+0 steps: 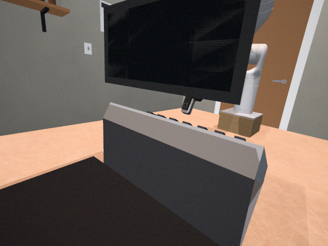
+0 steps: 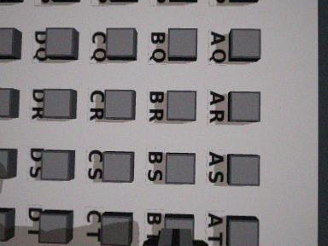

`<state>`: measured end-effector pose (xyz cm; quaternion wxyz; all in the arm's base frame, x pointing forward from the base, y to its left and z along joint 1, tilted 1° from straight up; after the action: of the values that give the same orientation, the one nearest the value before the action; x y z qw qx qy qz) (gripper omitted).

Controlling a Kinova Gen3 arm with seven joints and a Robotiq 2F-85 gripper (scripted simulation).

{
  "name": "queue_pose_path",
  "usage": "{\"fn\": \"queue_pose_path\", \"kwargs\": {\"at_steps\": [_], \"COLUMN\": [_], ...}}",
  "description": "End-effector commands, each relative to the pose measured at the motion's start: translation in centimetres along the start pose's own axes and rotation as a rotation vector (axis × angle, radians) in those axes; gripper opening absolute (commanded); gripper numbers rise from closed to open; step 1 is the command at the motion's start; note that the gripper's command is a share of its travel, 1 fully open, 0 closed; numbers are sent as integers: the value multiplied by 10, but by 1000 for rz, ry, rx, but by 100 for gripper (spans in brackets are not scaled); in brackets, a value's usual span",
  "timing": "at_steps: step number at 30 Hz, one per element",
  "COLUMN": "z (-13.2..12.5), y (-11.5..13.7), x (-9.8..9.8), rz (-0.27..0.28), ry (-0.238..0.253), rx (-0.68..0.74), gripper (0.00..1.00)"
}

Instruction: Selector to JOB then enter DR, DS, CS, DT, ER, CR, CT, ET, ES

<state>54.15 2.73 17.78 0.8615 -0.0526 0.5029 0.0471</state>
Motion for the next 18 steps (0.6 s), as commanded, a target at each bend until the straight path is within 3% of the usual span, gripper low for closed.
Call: {"fn": "queue_pose_path", "kwargs": {"at_steps": [1, 11, 18], "z": [1, -1, -29], "y": [0, -2, -24], "x": [-2, -3, -3], "rz": [0, 0, 0], "ry": [-3, -3, -3], "rx": [0, 0, 0], "gripper": [10, 10, 10]}}
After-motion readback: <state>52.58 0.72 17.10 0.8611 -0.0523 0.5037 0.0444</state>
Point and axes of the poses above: the point where the finger pads meet when closed, its own x axis out along the fingers, its own z axis across the jaws, y = z × x, the point moved 9 cm from there along -x, back along the fingers, and after that the axes turned 6 degrees about -x, right-handed, at the moved point
